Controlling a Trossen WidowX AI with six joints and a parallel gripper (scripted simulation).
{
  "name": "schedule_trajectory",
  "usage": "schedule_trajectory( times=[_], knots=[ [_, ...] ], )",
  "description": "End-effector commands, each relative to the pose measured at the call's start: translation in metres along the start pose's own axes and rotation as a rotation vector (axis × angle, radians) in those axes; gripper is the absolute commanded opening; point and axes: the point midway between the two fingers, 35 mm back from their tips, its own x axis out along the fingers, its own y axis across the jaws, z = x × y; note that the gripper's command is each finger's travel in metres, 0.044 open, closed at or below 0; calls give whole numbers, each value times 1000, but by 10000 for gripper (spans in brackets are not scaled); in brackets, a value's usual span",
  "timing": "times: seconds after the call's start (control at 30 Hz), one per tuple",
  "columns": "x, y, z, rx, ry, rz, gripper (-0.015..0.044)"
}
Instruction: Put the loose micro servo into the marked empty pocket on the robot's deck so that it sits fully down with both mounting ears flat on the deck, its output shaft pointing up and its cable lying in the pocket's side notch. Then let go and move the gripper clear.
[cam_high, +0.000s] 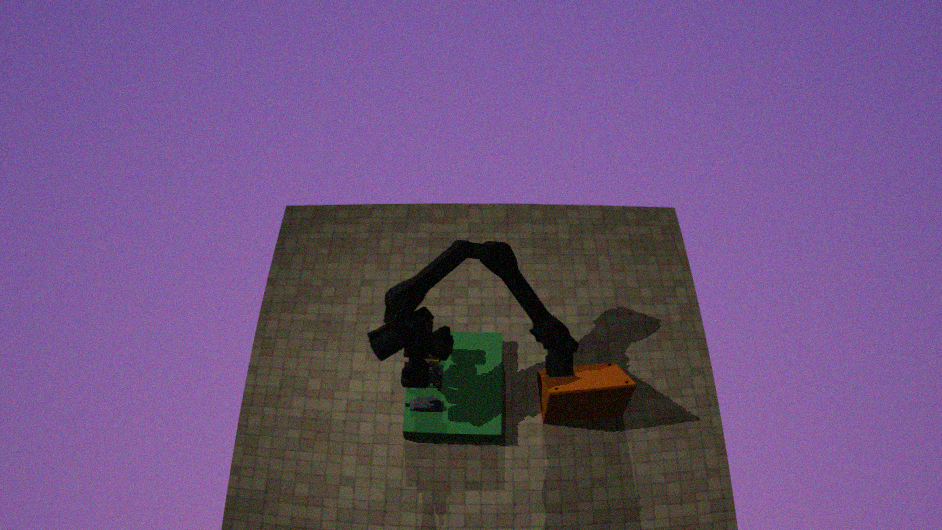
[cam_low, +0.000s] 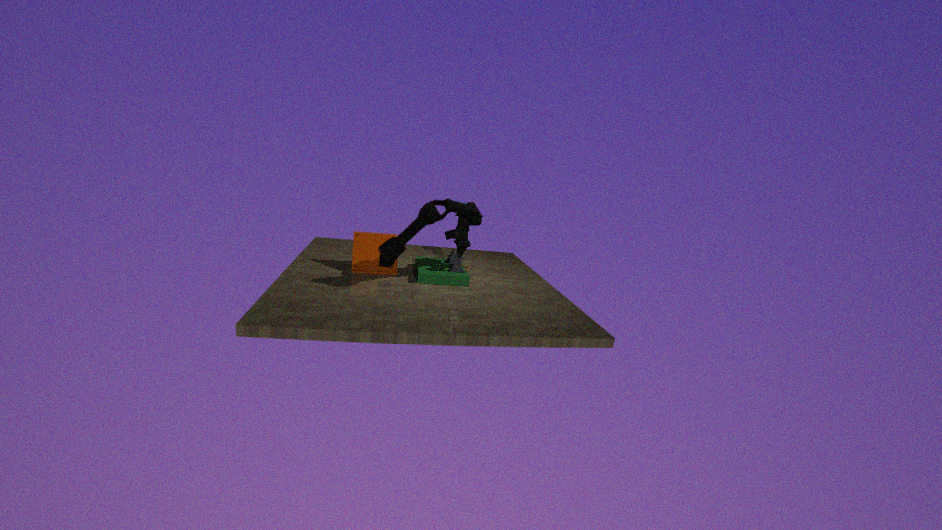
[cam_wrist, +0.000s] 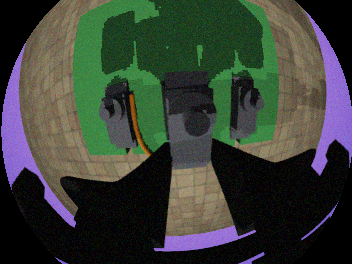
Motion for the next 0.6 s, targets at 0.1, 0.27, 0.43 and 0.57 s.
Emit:
schedule_trajectory(
  times=[0.1, 0.27, 0.43, 0.57],
  knots=[
    [-2, -1, 0, -6, 12, 0, 0],
    [1, -1, 0, -6, 12, 0, 0],
    [7, -1, 0, -6, 12, 0, 0],
    [12, -1, 0, -6, 12, 0, 0]
  ],
)
